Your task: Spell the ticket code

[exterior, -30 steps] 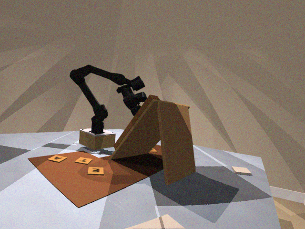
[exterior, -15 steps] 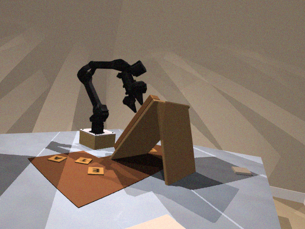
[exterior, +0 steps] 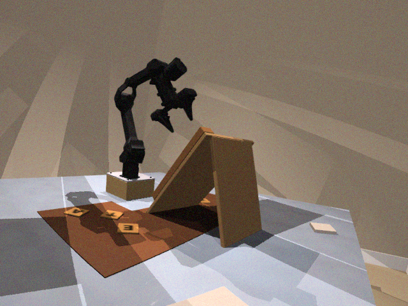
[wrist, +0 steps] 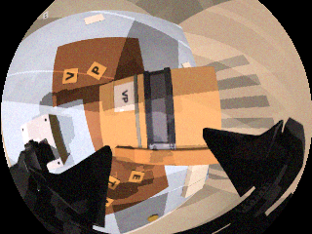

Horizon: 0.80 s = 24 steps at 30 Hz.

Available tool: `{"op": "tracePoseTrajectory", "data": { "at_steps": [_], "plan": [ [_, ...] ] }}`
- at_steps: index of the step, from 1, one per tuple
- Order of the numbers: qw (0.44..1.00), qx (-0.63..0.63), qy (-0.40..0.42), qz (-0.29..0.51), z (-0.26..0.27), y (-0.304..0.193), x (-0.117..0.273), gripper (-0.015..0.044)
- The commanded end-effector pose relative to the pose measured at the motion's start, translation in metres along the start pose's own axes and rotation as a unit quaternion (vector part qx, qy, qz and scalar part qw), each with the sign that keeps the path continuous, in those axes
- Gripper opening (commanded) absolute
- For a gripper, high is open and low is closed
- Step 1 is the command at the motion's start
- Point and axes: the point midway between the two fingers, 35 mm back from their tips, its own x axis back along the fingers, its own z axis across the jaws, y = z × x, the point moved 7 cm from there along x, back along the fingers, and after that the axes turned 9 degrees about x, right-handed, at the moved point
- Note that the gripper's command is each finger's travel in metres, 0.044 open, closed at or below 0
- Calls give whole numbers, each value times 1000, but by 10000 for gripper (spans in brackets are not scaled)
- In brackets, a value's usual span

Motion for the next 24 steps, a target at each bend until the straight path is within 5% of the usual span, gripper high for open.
{"op": "tracePoseTrajectory", "data": {
  "at_steps": [1,24],
  "plan": [
    [999,39,-7,-13,-4,-4,11,440],
    [999,38,-7,-15,-7,27,14,440]
  ]
}}
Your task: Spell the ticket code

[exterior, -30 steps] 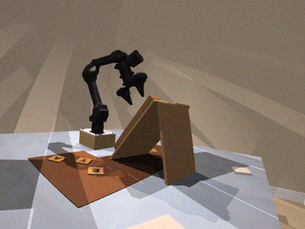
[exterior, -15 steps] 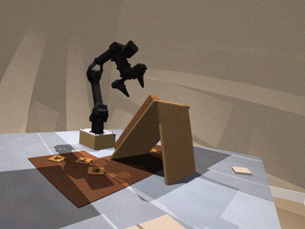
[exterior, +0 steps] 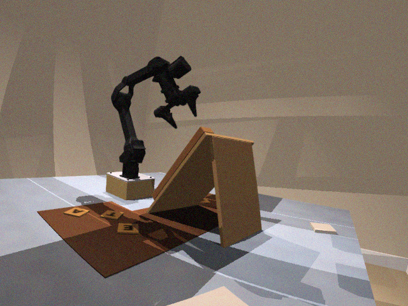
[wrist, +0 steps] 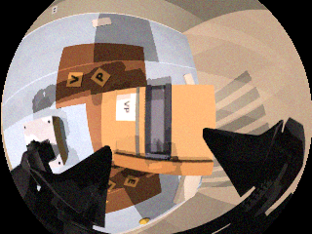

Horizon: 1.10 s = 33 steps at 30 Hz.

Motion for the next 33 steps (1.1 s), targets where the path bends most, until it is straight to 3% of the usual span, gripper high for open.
{"op": "tracePoseTrajectory", "data": {
  "at_steps": [1,6,8,10,17,26,33],
  "plan": [
    [1000,-3,-4,4,-1,3,2,440],
    [1000,-3,-4,4,-1,3,2,440],
    [1000,9,6,-1,-6,5,-8,387],
    [998,43,36,-13,-17,12,-37,340],
    [973,178,138,-46,-26,61,-146,340],
    [899,356,247,-66,36,143,-261,340],
    [886,378,259,-67,53,155,-271,340]
  ]
}}
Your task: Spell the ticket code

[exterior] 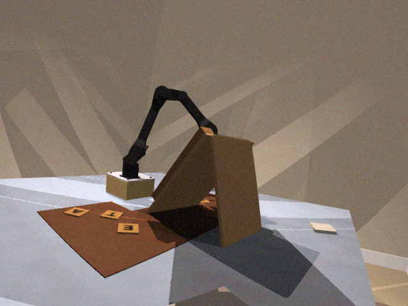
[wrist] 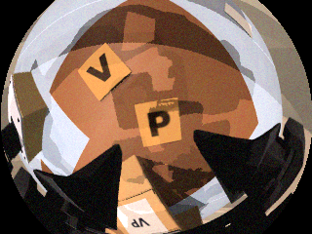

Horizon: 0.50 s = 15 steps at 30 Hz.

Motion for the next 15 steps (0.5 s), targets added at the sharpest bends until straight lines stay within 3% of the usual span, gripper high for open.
{"op": "tracePoseTrajectory", "data": {
  "at_steps": [1,15],
  "plan": [
    [1000,8,-5,7,-3,1,-1,340],
    [1000,8,-5,8,-6,0,-34,340]
  ]
}}
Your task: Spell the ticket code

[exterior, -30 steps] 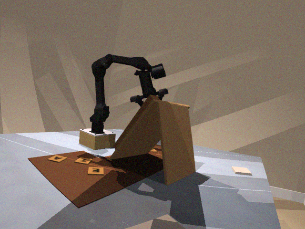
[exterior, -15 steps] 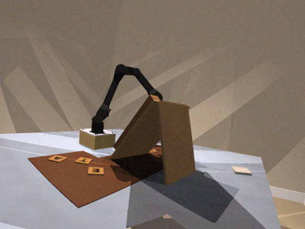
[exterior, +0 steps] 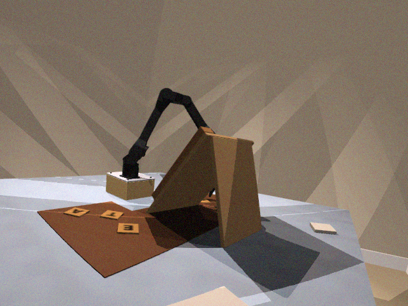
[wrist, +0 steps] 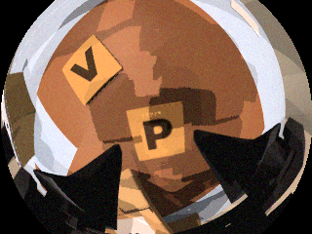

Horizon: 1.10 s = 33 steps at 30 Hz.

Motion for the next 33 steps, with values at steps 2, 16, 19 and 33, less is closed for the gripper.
{"op": "tracePoseTrajectory", "data": {
  "at_steps": [2,16,19,33],
  "plan": [
    [1000,3,-4,4,-1,0,-2,340],
    [1000,3,-4,4,-1,0,-20,340],
    [1000,3,-4,4,-1,0,-21,340],
    [1000,3,-4,4,-1,0,-21,254]
  ]
}}
